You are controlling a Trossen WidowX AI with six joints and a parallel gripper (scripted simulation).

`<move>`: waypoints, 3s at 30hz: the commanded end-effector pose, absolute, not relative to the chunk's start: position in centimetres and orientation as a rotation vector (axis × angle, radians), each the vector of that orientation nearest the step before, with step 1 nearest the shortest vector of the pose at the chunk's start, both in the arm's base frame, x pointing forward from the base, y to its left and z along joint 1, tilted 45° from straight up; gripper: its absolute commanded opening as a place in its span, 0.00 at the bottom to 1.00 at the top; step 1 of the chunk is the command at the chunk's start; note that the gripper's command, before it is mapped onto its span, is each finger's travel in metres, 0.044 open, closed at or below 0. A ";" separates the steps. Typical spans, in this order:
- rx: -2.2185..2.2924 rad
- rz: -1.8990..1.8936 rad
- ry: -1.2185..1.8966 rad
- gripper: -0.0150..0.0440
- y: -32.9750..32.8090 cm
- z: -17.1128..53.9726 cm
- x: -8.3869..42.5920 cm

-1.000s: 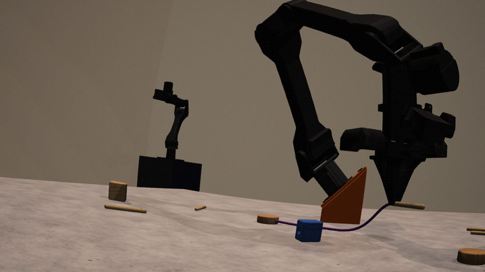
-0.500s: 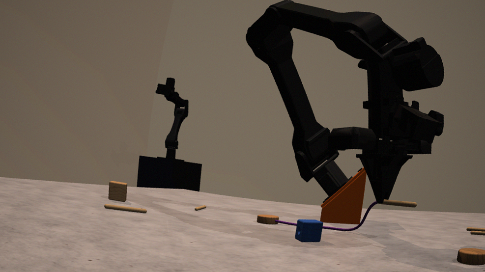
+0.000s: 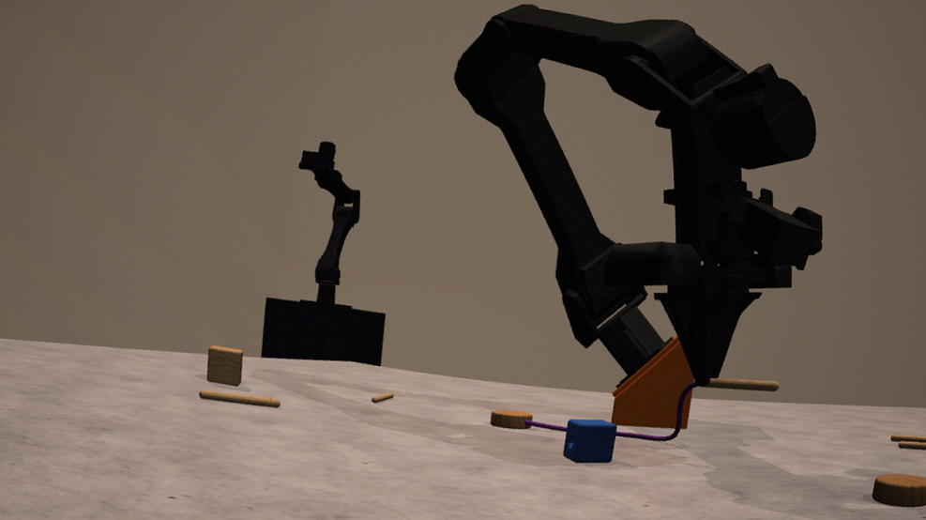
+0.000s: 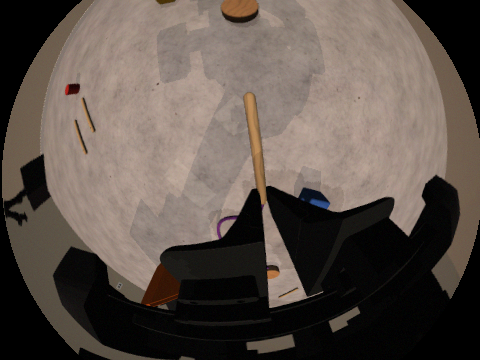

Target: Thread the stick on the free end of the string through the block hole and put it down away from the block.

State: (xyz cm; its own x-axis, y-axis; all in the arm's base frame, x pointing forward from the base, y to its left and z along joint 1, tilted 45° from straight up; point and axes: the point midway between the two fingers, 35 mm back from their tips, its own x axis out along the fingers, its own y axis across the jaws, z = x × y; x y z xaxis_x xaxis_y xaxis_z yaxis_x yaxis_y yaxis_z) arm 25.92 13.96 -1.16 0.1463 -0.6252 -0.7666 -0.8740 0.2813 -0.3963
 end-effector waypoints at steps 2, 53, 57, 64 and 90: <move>-1.460 0.373 1.572 0.25 13.5 -0.7 25.8; -1.772 0.962 1.540 0.25 8.2 3.9 25.1; -1.796 1.012 1.528 0.25 7.8 4.2 25.0; -1.837 1.099 1.503 0.25 7.0 4.8 24.7; -1.988 1.431 1.367 0.25 4.3 6.6 23.4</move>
